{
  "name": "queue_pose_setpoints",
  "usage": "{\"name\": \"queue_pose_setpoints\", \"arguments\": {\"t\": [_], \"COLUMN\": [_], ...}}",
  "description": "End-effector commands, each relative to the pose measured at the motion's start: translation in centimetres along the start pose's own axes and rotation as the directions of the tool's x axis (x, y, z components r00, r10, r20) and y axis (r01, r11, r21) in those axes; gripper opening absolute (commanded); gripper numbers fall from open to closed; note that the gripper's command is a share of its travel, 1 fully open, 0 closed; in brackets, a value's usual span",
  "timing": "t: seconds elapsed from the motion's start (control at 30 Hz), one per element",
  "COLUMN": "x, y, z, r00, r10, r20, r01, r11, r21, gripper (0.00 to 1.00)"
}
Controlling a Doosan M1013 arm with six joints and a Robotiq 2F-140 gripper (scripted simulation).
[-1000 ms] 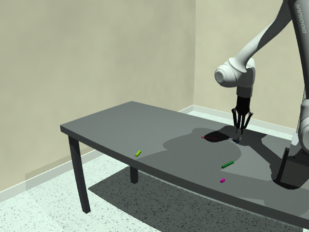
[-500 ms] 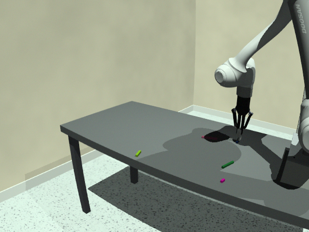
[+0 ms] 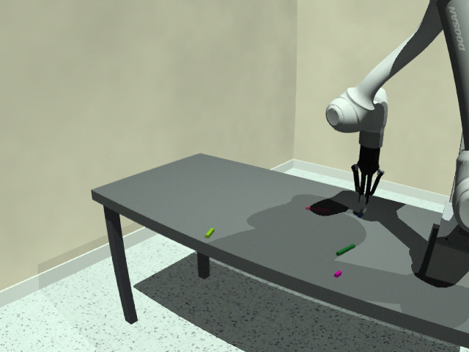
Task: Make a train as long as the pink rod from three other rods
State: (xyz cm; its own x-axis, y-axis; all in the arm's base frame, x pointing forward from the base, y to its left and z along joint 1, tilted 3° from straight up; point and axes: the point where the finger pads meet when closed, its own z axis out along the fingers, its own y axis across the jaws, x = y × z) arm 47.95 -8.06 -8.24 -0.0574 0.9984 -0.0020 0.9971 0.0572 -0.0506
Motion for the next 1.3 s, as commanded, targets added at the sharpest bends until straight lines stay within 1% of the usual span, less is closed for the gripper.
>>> {"name": "queue_pose_setpoints", "arguments": {"t": [0.0, 0.33, 0.77, 1.27], "x": [-0.1, -0.1, -0.1, -0.1], "y": [0.2, 0.2, 0.2, 0.2], "z": [0.1, 0.1, 1.0, 1.1], "r00": [1.000, 1.000, 1.000, 1.000], "r10": [-0.001, -0.001, -0.001, -0.001], "r20": [0.001, 0.001, 0.001, 0.001], "r01": [0.001, 0.001, 0.001, 0.001], "r11": [1.000, 1.000, 1.000, 1.000], "r21": [-0.003, -0.003, -0.003, -0.003], "gripper": [0.12, 0.12, 0.12, 0.12]}}
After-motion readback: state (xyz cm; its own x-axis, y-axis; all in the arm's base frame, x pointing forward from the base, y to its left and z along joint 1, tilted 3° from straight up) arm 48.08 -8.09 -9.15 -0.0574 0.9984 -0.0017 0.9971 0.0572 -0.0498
